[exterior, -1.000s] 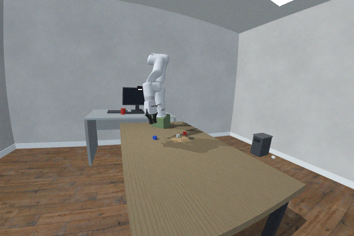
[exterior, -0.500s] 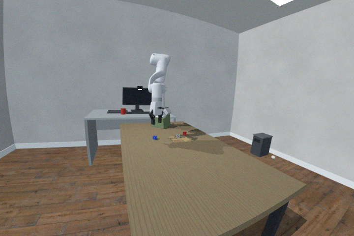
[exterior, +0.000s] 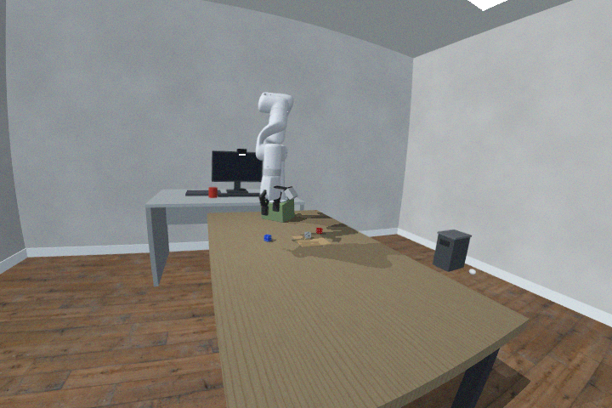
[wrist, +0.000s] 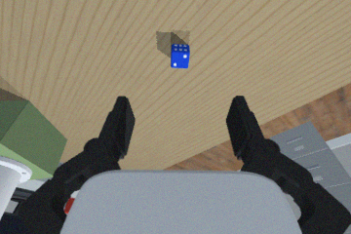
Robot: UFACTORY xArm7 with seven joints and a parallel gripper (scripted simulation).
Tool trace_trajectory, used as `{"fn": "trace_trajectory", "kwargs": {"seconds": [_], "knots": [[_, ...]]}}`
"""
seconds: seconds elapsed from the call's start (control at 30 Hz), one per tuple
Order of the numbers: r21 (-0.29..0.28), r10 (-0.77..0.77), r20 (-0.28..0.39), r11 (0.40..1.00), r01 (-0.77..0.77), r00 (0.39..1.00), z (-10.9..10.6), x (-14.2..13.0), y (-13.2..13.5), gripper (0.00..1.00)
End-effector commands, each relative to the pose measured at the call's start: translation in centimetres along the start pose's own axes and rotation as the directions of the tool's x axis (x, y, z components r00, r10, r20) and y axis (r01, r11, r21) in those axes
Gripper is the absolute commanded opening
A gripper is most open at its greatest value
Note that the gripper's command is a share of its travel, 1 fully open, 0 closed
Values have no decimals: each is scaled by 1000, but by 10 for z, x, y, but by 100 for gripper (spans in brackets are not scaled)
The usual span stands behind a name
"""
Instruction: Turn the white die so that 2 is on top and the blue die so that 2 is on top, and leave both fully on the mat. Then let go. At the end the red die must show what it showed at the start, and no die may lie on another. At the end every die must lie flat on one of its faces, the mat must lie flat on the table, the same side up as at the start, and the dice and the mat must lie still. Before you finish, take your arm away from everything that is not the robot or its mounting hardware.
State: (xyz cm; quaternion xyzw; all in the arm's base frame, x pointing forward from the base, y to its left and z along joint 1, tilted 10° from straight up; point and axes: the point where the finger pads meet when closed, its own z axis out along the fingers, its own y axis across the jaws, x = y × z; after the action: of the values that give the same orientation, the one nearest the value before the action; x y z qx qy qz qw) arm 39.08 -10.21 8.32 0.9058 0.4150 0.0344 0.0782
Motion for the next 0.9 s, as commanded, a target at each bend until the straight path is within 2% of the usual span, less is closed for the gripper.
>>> {"fn": "trace_trajectory", "kwargs": {"seconds": [0.0,0.13,0.23,0.27,0.4,0.7,0.8,0.83,0.87], "knots": [[-7,-157,-7,988,157,988,0,0,3,100],[-10,-292,-7,956,292,956,1,-1,4,100],[-11,-309,-7,951,309,951,1,-1,4,100],[-13,-392,-6,920,392,920,2,-2,4,100],[-14,-476,-5,879,476,879,4,-3,5,100],[-15,-707,-2,707,707,707,9,-5,5,100],[-15,-712,-2,702,712,702,10,-5,5,100],[-14,-777,-1,629,777,629,12,-6,5,100],[-14,-795,-1,606,795,606,13,-6,5,100]]}}
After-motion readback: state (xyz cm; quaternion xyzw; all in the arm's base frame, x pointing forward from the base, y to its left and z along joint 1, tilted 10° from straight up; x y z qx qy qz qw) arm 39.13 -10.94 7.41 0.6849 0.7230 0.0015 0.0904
